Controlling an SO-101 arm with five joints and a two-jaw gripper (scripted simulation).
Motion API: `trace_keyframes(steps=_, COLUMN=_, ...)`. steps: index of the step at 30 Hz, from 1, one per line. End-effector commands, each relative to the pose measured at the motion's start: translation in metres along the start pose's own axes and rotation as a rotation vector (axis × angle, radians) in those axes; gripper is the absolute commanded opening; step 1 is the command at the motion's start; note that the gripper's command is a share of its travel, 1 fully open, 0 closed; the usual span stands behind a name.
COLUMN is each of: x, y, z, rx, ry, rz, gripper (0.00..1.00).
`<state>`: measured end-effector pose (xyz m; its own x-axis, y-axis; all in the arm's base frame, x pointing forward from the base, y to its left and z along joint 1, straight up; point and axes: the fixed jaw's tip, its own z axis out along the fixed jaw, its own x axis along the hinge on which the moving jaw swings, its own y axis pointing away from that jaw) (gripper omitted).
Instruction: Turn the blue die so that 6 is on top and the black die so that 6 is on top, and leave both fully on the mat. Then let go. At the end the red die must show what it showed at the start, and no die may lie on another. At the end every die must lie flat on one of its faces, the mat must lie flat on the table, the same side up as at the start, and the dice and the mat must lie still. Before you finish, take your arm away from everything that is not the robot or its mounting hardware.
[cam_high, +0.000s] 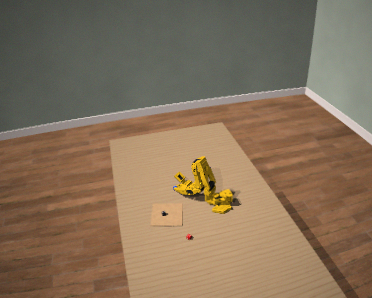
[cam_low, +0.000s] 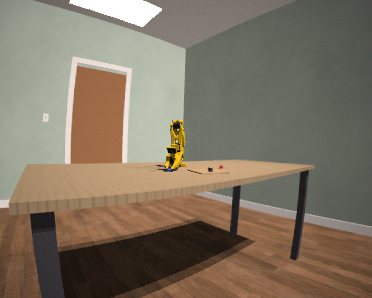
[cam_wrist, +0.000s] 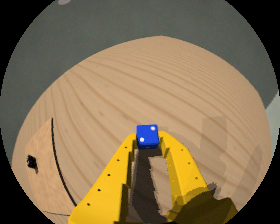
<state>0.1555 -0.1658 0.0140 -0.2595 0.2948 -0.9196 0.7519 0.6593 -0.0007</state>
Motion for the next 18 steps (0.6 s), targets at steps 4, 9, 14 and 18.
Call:
trace_keyframes(steps=4, x=-0.007, y=0.0015, z=0.0019, rx=-0.006, ry=-0.039, rz=-0.008, gripper=0.09)
trace_keyframes(steps=9, x=-0.007, y=0.0015, z=0.0019, rx=-0.006, ry=-0.039, rz=-0.008, gripper=0.13)
trace_keyframes(steps=14, x=-0.007, y=0.0015, z=0.0019, rx=-0.006, ry=-0.039, rz=-0.008, gripper=0.17)
trace_keyframes(steps=18, x=-0.007, y=0.0015, z=0.0019, rx=-0.006, ry=-0.039, rz=-0.008, gripper=0.21)
